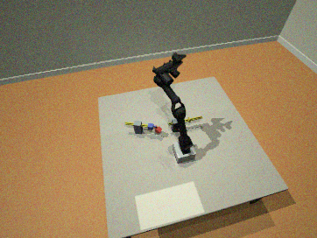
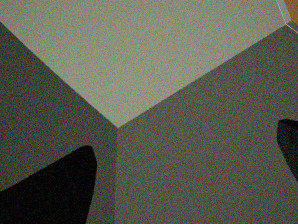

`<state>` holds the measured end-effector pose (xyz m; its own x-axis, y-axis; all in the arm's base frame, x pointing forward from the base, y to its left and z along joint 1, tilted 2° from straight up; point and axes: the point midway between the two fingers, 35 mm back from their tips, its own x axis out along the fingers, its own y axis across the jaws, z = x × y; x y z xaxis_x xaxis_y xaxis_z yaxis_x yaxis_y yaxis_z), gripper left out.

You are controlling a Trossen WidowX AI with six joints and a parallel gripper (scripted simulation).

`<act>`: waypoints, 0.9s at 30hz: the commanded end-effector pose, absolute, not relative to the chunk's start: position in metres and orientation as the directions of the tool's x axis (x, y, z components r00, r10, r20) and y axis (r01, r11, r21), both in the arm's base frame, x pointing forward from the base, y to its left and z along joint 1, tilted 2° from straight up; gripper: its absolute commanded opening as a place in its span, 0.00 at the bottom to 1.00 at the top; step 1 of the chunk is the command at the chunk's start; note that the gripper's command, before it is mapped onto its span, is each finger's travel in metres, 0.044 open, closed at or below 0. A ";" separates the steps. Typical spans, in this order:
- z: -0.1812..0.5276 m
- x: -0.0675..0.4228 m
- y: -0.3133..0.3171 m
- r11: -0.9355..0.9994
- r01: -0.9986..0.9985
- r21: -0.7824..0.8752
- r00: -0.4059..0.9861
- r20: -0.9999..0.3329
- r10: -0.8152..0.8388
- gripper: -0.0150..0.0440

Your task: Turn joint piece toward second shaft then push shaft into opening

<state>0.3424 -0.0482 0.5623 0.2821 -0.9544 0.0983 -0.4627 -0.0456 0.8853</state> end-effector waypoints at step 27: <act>0.572 0.417 0.012 0.438 -0.046 0.898 0.515 0.397 -0.760 1.00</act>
<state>0.4054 0.0010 0.5756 0.4606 -0.8028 0.3785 -0.0968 0.3785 0.9205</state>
